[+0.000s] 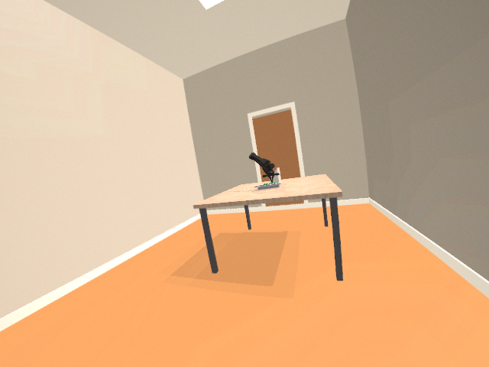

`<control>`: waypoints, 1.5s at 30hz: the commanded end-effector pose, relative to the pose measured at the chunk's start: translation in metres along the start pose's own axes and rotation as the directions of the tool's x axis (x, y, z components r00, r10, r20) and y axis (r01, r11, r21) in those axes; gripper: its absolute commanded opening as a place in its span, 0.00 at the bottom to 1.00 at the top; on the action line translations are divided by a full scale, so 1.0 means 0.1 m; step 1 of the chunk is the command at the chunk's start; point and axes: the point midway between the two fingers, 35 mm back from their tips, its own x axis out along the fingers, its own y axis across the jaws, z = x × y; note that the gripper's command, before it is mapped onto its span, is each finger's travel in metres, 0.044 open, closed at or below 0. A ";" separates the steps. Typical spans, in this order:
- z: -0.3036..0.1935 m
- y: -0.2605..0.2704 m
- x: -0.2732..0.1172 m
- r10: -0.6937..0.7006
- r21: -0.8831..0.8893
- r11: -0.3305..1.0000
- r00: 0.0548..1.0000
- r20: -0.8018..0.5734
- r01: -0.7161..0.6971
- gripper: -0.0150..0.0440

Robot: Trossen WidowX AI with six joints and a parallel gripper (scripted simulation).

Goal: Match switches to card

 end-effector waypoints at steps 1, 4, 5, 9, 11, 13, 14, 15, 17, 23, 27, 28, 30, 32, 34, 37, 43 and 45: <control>0.00 0.00 0.01 -0.003 -0.004 1.000 1.000 0.002 0.003 0.25; 0.00 0.00 0.01 -0.003 -0.004 1.000 1.000 0.002 0.003 0.25; 0.00 0.00 0.01 -0.003 -0.004 1.000 1.000 0.002 0.003 0.25; 0.00 0.00 0.02 -0.003 -0.004 1.000 1.000 0.002 0.003 0.25; 0.00 0.00 0.02 -0.003 -0.004 1.000 1.000 0.002 0.003 0.25; 0.00 0.00 0.02 -0.003 -0.004 1.000 1.000 0.002 0.003 0.25; 0.00 0.00 0.02 -0.003 -0.004 1.000 1.000 0.002 0.003 0.25; 0.00 0.00 0.03 -0.003 -0.004 1.000 1.000 0.002 0.003 0.25; 0.00 0.00 0.03 -0.003 -0.004 1.000 1.000 0.002 0.003 0.25; 0.00 0.00 0.04 -0.003 -0.004 1.000 1.000 0.002 0.003 0.25; 0.00 0.00 0.04 -0.003 -0.004 1.000 1.000 0.002 0.003 0.25; 0.00 0.00 0.04 -0.003 -0.004 1.000 1.000 0.002 0.003 0.25; 0.00 0.00 0.05 -0.003 -0.004 1.000 1.000 0.002 0.003 0.25; 0.00 0.00 0.05 -0.003 -0.004 1.000 1.000 0.002 0.003 0.25; 0.00 0.00 0.05 -0.003 -0.004 1.000 1.000 0.002 0.003 0.25; 0.01 0.00 -0.06 0.001 -0.001 1.000 1.000 0.005 -0.001 0.25; -0.02 0.00 -0.60 0.000 -0.005 1.000 1.000 0.027 0.000 0.25; -0.02 0.00 -0.60 0.000 -0.005 1.000 1.000 0.027 0.000 0.25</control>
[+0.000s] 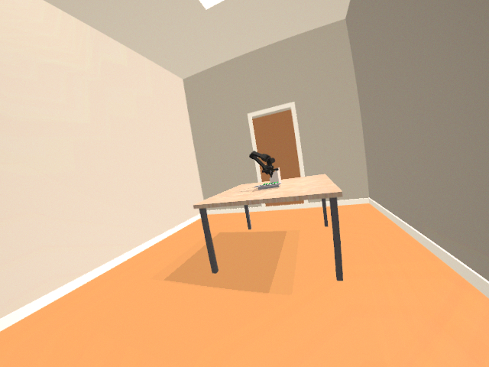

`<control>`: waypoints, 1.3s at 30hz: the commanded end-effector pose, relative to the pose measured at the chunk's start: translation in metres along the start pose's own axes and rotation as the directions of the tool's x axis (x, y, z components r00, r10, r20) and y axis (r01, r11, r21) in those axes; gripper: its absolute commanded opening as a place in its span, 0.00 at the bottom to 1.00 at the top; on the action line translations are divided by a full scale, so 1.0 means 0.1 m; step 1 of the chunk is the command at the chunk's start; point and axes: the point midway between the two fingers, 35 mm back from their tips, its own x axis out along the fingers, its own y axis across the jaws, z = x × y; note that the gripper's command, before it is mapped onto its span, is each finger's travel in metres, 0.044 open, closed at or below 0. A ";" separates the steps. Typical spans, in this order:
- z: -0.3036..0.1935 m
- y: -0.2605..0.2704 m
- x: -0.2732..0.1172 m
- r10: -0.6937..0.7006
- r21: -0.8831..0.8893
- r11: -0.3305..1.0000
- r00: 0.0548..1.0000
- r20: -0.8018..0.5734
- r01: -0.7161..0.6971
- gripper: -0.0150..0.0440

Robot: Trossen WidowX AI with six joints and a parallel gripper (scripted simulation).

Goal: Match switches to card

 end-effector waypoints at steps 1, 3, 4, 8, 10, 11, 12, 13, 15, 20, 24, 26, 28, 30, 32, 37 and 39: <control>-0.04 -0.02 -0.06 0.000 0.004 1.000 1.000 -0.009 0.000 0.25; -0.16 -0.09 -0.07 0.000 0.003 1.000 1.000 -0.009 0.000 0.25; -0.26 -0.14 -0.08 -0.001 0.003 1.000 1.000 -0.010 0.001 0.25; -0.60 -0.30 -0.07 -0.002 0.001 1.000 1.000 -0.012 0.002 0.25; -0.61 -0.31 -0.06 -0.002 0.001 1.000 1.000 -0.012 0.002 0.25; -0.61 -0.31 -0.06 -0.002 0.001 1.000 1.000 -0.012 0.002 0.25; -0.61 -0.31 -0.04 -0.001 0.001 1.000 1.000 -0.010 0.001 0.25; -0.61 -0.30 0.02 0.000 0.001 1.000 1.000 -0.006 0.000 0.25; -0.62 -0.31 0.21 -0.001 0.001 1.000 1.000 0.009 0.001 0.25; -0.63 -0.31 0.29 -0.003 0.001 1.000 1.000 0.014 0.003 0.25; -0.63 -0.31 0.39 -0.004 0.001 1.000 1.000 0.014 0.004 0.25; -0.63 -0.31 0.39 -0.004 0.001 1.000 1.000 0.014 0.004 0.25; -0.63 -0.31 0.41 -0.004 0.001 1.000 1.000 0.014 0.004 0.25; -0.63 -0.31 0.44 -0.004 0.001 1.000 1.000 0.014 0.004 0.25; -0.63 -0.31 0.47 -0.004 0.001 1.000 1.000 0.014 0.004 0.25; -0.63 -0.32 0.53 -0.005 0.001 1.000 1.000 0.014 0.005 0.25; -0.63 -0.32 0.53 -0.005 0.001 1.000 1.000 0.014 0.005 0.25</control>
